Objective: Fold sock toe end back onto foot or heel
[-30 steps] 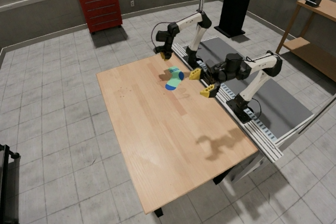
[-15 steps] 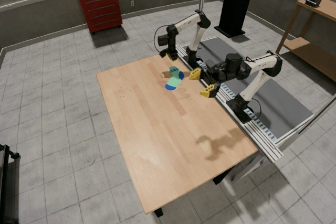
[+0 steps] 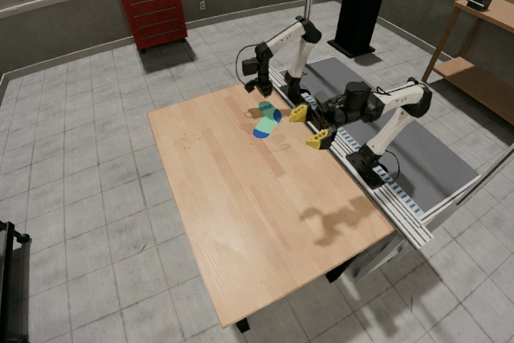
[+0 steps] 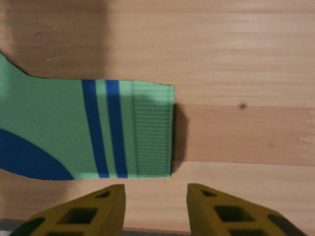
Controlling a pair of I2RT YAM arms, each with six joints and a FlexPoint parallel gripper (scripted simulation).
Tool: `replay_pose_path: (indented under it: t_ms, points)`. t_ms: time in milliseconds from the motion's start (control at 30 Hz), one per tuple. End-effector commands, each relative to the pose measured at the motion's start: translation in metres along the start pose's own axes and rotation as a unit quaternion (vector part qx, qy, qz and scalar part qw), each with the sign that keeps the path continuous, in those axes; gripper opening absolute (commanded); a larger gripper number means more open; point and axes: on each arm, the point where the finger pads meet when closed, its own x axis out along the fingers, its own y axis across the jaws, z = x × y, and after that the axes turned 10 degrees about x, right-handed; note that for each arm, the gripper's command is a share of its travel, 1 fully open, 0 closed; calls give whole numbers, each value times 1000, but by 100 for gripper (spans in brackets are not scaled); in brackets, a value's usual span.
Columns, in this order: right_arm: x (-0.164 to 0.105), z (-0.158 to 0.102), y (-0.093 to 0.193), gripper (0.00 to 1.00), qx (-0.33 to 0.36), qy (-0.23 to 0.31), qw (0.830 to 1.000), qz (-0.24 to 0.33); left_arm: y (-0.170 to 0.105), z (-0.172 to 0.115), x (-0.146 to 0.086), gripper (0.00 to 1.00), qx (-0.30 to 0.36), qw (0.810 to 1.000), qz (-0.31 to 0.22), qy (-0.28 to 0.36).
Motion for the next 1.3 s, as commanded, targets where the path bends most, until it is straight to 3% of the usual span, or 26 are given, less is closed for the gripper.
replay_pose_path:
  t_ms: [0,167,533,567,1267]
  points:
    - [18,10,1,34,3,-13,1000,5,2,6,-2,100,-1,1000,3,-8]
    - [38,12,0,34,3,-16,1000,6,2,6,-2,100,-1,1000,3,-8]
    - [27,13,-1,34,4,-12,1000,3,2,6,-2,100,-1,1000,3,-8]
    - [39,3,-2,34,6,5,1000,3,2,6,-2,100,-1,1000,3,-8]
    - [56,0,-1,32,-2,7,1000,9,2,6,-2,100,-1,1000,3,-8]
